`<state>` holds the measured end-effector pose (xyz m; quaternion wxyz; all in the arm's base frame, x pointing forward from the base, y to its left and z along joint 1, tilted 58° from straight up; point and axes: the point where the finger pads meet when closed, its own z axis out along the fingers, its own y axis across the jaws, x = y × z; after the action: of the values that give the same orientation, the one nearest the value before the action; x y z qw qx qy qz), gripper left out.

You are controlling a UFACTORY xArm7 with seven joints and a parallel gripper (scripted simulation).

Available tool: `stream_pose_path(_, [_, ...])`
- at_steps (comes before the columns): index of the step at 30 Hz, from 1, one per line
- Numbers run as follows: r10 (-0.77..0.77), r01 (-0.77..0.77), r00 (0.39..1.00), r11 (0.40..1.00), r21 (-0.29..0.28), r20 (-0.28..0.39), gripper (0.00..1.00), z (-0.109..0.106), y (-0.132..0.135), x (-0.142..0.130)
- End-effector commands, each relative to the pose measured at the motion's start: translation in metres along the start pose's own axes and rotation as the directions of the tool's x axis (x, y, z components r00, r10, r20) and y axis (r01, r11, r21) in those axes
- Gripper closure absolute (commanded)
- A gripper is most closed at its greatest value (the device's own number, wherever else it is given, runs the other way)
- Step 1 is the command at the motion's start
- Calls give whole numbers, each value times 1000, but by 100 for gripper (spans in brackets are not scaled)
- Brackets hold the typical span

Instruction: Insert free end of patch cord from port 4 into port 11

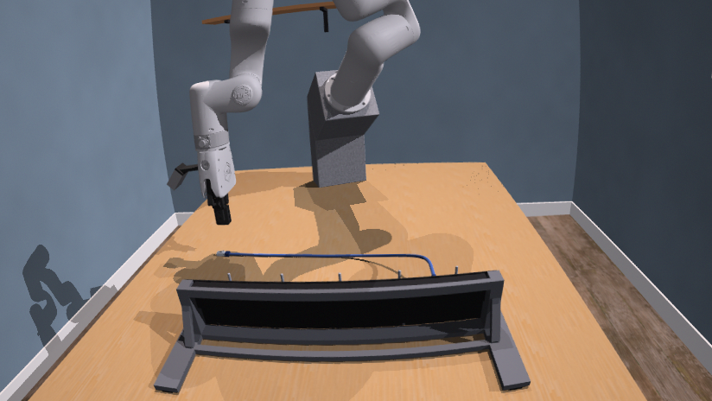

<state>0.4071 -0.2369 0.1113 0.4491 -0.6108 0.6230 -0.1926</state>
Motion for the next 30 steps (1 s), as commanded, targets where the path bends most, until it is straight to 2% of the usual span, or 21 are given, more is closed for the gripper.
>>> stream_pose_path(1, [-46,47,999,999,15,-13,100,2,-3,-1])
stream_pose_path(7, [-247,252,967,965,71,-66,100,10,-14,-16])
stream_pose_path(9, [-247,252,967,965,71,-66,100,10,-14,-16])
stream_pose_path(10, [-314,322,945,943,89,-88,100,11,-19,-22])
stream_pose_path(13, [-377,389,919,915,107,-111,100,12,-23,-28])
stream_pose_path(24, [-614,654,753,737,169,-236,100,11,-45,-63])
stream_pose_path(26, [-614,654,753,737,169,-236,100,11,-45,-63])
stream_pose_path(27, [-661,713,698,678,180,-275,100,8,-50,-73])
stream_pose_path(30, [-690,751,657,633,187,-305,100,5,-54,-81])
